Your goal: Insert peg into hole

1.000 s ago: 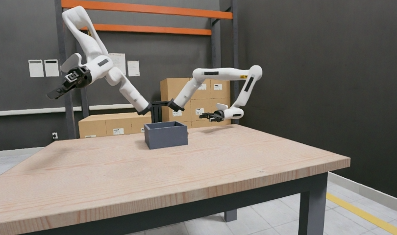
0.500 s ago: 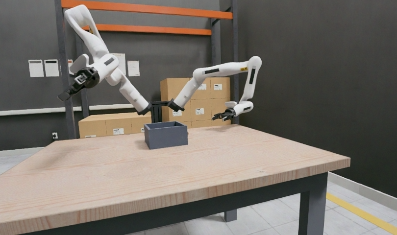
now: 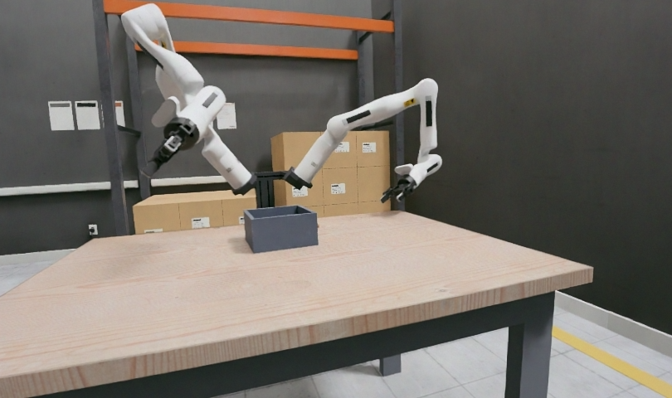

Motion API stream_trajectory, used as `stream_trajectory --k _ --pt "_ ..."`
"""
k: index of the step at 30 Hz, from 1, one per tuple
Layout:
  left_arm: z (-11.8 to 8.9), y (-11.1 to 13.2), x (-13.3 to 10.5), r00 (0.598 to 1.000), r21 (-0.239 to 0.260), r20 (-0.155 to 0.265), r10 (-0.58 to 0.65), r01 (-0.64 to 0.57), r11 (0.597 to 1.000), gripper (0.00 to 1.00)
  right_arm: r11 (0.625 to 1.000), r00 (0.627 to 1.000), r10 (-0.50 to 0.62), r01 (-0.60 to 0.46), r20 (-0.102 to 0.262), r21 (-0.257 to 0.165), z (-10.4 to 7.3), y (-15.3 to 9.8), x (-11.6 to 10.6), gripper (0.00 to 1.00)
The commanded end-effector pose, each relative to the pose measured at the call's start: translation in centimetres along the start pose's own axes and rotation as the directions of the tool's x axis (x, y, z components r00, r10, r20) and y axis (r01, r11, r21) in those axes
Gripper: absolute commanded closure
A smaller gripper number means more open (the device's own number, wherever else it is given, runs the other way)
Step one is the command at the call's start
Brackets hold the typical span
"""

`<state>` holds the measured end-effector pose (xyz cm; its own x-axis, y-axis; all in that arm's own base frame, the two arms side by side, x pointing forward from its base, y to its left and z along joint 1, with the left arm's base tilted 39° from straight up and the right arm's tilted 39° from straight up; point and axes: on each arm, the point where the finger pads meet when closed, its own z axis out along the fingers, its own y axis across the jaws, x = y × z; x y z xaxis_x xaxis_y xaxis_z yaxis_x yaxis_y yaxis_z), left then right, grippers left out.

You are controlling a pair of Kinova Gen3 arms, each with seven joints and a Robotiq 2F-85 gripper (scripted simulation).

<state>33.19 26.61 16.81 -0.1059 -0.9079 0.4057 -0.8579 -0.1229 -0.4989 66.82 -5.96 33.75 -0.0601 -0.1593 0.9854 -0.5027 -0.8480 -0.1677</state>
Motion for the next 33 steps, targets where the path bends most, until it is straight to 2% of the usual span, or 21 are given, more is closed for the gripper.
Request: stream_trajectory --k 1,9,11,12,26,28,29,33 --pt "-1.8 0.3 -0.8 0.999 -0.011 0.041 0.020 -0.020 1.000 0.002 0.997 0.999 0.040 -0.037 0.036 -0.062 -2.8 0.1 -2.9 0.002" --pt "-5.1 1.1 -2.1 0.992 -0.037 0.117 0.051 -0.047 0.998 0.002 0.984 0.991 0.102 -0.087 0.092 -0.156 -7.0 0.4 -7.5 0.002" --pt "-5.1 1.1 -2.1 0.992 -0.037 0.117 0.051 -0.047 0.998 0.002 0.984 0.991 0.102 -0.087 0.092 -0.156 -7.0 0.4 -7.5 0.002" --pt "-6.2 1.4 -2.5 0.988 -0.047 0.144 0.061 -0.055 0.997 0.002 0.980 0.988 0.113 -0.095 0.101 -0.174 -7.7 0.5 -8.4 0.002" --pt "-11.8 3.0 -4.1 0.958 -0.104 0.268 0.104 -0.079 0.991 0.002 0.907 0.945 0.261 -0.170 0.197 -0.385 -17.1 1.5 -18.6 0.002" --pt "-11.8 3.0 -4.1 0.958 -0.104 0.268 0.104 -0.079 0.991 0.002 0.907 0.945 0.261 -0.170 0.197 -0.385 -17.1 1.5 -18.6 0.002" --pt "-13.0 3.4 -4.4 0.949 -0.117 0.293 0.113 -0.081 0.990 0.002 0.897 0.939 0.276 -0.176 0.205 -0.405 -18.1 1.6 -19.6 0.002" --pt "-14.6 3.8 -4.6 0.938 -0.133 0.325 0.123 -0.083 0.988 0.002 0.850 0.910 0.343 -0.196 0.231 -0.489 -21.9 1.8 -23.8 0.002"
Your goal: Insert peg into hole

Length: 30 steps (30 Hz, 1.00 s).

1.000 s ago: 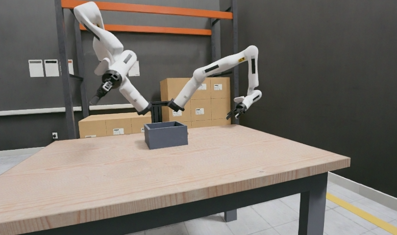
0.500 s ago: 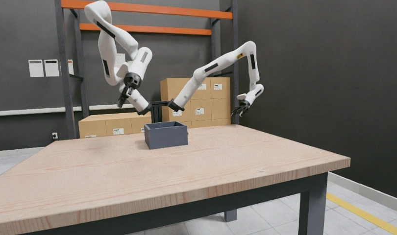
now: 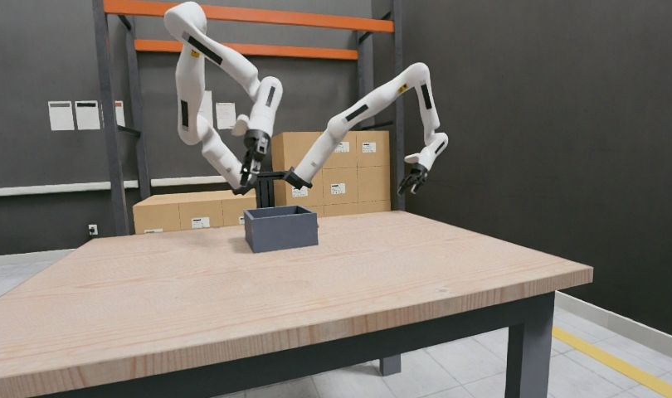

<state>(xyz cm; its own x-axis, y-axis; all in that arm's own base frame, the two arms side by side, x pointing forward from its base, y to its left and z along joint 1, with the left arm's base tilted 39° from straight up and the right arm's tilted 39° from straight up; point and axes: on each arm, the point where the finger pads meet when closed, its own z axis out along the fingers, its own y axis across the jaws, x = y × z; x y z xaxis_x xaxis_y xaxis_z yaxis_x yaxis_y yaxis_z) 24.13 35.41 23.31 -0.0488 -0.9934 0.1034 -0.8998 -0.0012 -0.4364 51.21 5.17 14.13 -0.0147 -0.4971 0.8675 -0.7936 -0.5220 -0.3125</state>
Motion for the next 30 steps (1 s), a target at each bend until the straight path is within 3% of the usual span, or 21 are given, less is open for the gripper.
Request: stream_trajectory --k 1,10,12,14,19,24,29,30 --pt "-1.7 0.8 -0.8 0.999 -0.018 0.042 0.010 -0.009 1.000 0.002 0.993 0.996 0.065 -0.059 0.058 -0.100 -2.3 2.8 -5.3 0.002" --pt "-5.1 2.5 -2.3 0.992 -0.062 0.125 0.027 -0.019 0.998 0.002 0.941 0.965 0.207 -0.151 0.162 -0.301 -6.6 8.4 -15.4 0.002" --pt "-5.1 2.5 -2.3 0.992 -0.062 0.125 0.027 -0.019 0.998 0.002 0.941 0.965 0.207 -0.151 0.162 -0.301 -6.6 8.4 -15.4 0.002" --pt "-6.4 3.2 -2.7 0.987 -0.079 0.157 0.033 -0.021 0.997 0.002 0.923 0.954 0.240 -0.167 0.181 -0.346 -8.0 10.2 -18.7 0.002" --pt "-8.3 4.1 -3.3 0.979 -0.105 0.201 0.042 -0.021 0.994 0.002 0.879 0.927 0.308 -0.192 0.213 -0.436 -10.1 12.9 -23.6 0.002" --pt "-10.3 5.1 -3.8 0.968 -0.132 0.244 0.051 -0.019 0.991 0.002 0.851 0.909 0.347 -0.203 0.229 -0.484 -11.2 14.4 -26.4 0.002" --pt "-11.5 5.7 -4.1 0.961 -0.149 0.269 0.056 -0.016 0.989 0.002 0.842 0.904 0.359 -0.206 0.233 -0.499 -11.6 14.9 -27.2 0.002" --pt "-12.6 6.2 -4.3 0.954 -0.164 0.293 0.061 -0.013 0.986 0.002 0.840 0.903 0.361 -0.207 0.233 -0.502 -11.7 15.0 -27.3 0.002"
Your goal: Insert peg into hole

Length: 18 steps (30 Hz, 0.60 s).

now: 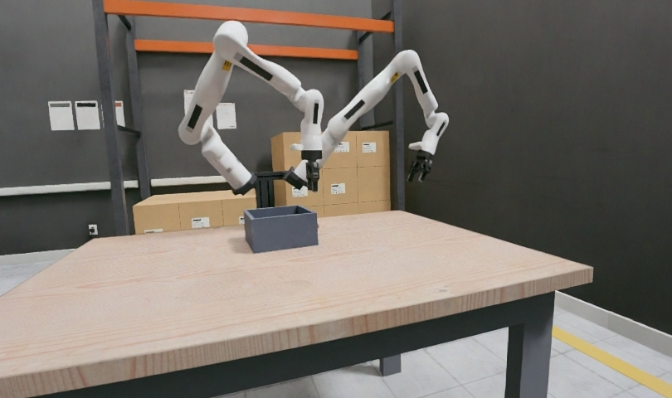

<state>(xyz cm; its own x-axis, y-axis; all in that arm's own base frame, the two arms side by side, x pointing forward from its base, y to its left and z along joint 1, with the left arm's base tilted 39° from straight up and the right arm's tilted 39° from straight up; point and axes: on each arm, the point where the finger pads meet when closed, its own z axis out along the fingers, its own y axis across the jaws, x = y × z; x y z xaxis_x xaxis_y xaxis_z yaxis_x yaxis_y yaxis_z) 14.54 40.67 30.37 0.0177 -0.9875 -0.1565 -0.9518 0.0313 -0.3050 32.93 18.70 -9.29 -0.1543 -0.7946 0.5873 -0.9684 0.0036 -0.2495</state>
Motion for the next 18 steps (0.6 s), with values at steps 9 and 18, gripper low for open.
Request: stream_trajectory --k 9,18 --pt "-4.3 3.1 -1.9 0.994 -0.072 0.108 0.008 -0.001 0.997 0.002 1.000 1.000 0.009 -0.009 0.011 -0.012 0.2 0.6 -0.7 0.002" --pt "-7.4 5.2 -2.9 0.984 -0.124 0.178 0.015 0.007 0.992 0.002 1.000 1.000 0.009 -0.009 0.011 -0.012 0.2 0.6 -0.7 0.002"
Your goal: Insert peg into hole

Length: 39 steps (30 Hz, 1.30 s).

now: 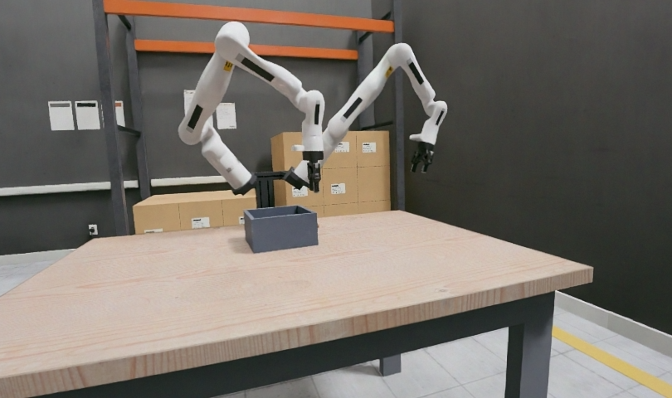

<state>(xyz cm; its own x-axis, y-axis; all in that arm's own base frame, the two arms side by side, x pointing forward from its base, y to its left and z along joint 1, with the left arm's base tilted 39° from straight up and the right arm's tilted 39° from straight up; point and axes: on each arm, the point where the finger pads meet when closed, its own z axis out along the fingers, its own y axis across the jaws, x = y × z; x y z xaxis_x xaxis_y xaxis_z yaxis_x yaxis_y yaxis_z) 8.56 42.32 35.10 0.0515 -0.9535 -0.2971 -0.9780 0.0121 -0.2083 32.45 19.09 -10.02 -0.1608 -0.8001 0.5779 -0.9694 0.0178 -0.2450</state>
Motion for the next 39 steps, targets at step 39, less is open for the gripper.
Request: stream_trajectory --k 39 --pt "-14.5 10.7 -3.4 0.951 -0.268 0.309 0.017 0.070 0.961 0.002 1.000 1.000 0.000 0.000 0.001 0.001 -0.1 0.0 0.0 0.002"
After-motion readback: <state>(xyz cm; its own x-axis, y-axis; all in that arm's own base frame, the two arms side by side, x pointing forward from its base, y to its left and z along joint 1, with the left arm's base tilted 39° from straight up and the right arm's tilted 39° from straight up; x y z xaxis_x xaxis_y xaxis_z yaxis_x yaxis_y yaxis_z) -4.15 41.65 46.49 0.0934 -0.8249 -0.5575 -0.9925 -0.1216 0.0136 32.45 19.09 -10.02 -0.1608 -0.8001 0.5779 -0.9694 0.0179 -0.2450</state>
